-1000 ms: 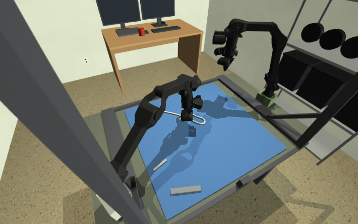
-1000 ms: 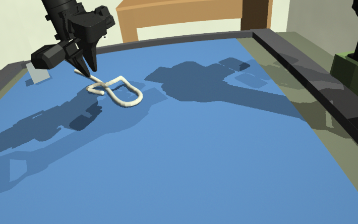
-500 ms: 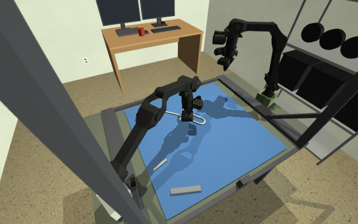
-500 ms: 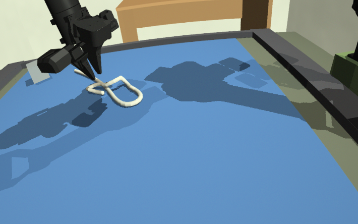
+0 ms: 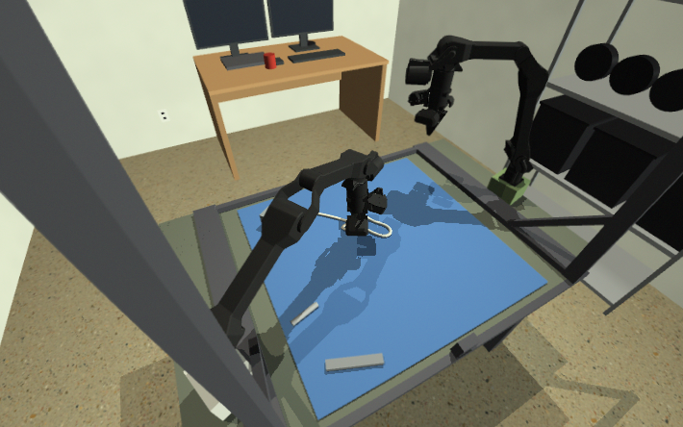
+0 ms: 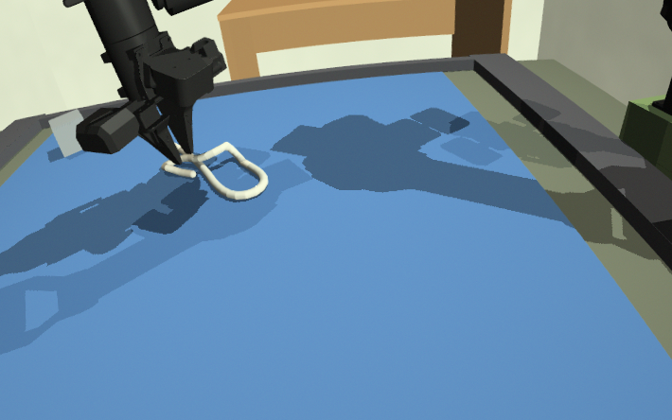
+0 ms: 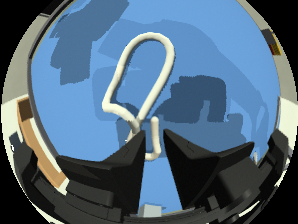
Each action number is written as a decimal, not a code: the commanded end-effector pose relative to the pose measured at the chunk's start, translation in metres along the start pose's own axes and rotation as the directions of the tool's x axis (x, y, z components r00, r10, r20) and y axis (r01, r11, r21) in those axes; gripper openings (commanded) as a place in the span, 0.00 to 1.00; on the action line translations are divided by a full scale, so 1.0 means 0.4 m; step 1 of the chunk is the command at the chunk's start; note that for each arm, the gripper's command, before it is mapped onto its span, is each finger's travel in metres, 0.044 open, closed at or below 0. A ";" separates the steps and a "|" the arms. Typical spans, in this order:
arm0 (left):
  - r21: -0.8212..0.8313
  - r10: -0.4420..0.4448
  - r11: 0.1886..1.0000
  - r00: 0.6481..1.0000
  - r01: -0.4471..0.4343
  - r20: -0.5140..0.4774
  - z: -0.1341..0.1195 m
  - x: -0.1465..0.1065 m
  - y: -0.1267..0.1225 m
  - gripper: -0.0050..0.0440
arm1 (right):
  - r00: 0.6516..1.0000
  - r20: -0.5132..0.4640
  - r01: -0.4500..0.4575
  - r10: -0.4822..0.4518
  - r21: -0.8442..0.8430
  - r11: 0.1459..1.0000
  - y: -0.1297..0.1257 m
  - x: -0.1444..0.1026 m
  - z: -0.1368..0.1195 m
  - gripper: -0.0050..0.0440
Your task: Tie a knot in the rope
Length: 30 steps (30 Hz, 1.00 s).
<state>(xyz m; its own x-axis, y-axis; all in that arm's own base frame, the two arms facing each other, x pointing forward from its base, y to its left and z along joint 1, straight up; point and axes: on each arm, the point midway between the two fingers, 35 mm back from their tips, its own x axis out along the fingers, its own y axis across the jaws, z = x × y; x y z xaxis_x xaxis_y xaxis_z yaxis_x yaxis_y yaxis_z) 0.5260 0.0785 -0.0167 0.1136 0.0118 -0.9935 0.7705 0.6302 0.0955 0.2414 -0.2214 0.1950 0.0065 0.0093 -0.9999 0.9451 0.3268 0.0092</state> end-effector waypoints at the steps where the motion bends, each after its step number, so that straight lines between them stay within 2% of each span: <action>1: -0.003 0.023 1.000 1.000 -0.023 0.008 0.005 -0.015 0.013 0.28 | 1.000 0.022 -0.009 0.009 -0.002 1.000 -0.002 -0.019 -0.002 0.28; 14: -0.003 0.015 1.000 1.000 -0.015 0.003 0.003 0.023 0.011 0.28 | 1.000 0.022 -0.009 0.009 -0.002 1.000 -0.002 -0.019 -0.002 0.28; 25: -0.003 0.014 1.000 1.000 -0.014 0.002 0.003 0.026 0.010 0.28 | 1.000 0.022 -0.009 0.009 -0.002 1.000 -0.002 -0.019 -0.002 0.28; 28: -0.003 0.014 1.000 1.000 -0.014 0.002 0.003 0.026 0.010 0.14 | 1.000 0.022 -0.009 0.009 -0.002 1.000 -0.002 -0.019 -0.002 0.28; 30: -0.003 0.014 1.000 1.000 -0.014 0.002 0.003 0.026 0.010 0.14 | 1.000 0.022 -0.009 0.009 -0.002 1.000 -0.002 -0.019 -0.002 0.28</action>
<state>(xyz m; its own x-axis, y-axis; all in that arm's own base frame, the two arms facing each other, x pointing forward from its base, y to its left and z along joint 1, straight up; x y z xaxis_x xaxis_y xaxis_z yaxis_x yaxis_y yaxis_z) 0.5262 0.0785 -0.0385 0.0972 0.0093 -0.9952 0.7719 0.6305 0.0813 0.2414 -0.2214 0.1950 0.0065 0.0093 -0.9999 0.9450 0.3268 0.0092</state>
